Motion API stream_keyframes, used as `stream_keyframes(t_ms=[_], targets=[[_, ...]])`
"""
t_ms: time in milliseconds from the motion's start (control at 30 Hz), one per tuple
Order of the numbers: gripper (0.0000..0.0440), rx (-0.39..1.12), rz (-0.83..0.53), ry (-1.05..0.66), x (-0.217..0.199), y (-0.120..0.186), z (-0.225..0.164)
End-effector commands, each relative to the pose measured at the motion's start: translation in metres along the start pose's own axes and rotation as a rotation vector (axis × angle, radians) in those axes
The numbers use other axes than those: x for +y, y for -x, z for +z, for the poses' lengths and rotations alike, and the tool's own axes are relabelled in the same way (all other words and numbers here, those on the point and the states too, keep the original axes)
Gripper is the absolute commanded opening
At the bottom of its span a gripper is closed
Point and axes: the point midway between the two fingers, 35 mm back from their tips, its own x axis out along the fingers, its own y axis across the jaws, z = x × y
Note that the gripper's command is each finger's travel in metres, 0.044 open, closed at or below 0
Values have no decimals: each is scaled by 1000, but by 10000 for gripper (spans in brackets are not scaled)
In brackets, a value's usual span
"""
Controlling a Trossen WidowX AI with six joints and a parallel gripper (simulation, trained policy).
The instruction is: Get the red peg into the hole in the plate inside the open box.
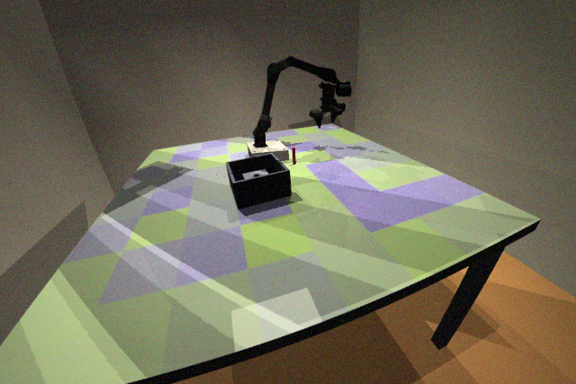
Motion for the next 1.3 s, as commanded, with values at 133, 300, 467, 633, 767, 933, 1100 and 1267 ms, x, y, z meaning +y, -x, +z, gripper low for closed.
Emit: stream_keyframes(t_ms=[133, 300, 467, 633, 767, 933, 1100, 1267], targets=[[440, -32, -114, -246, -62, 8, 19], [440, -50, -182, -404, -101, 10, 25], [440, -70, -247, -560, -138, 10, 27], [440, -89, -304, -696, -170, 7, 26], [440, -102, -341, -783, -190, 0, 25], [438, -122, -376, -860, -210, -12, 25], [436, -153, -397, -901, -225, -30, 28], [435, -195, -403, -914, -237, -49, 34]])
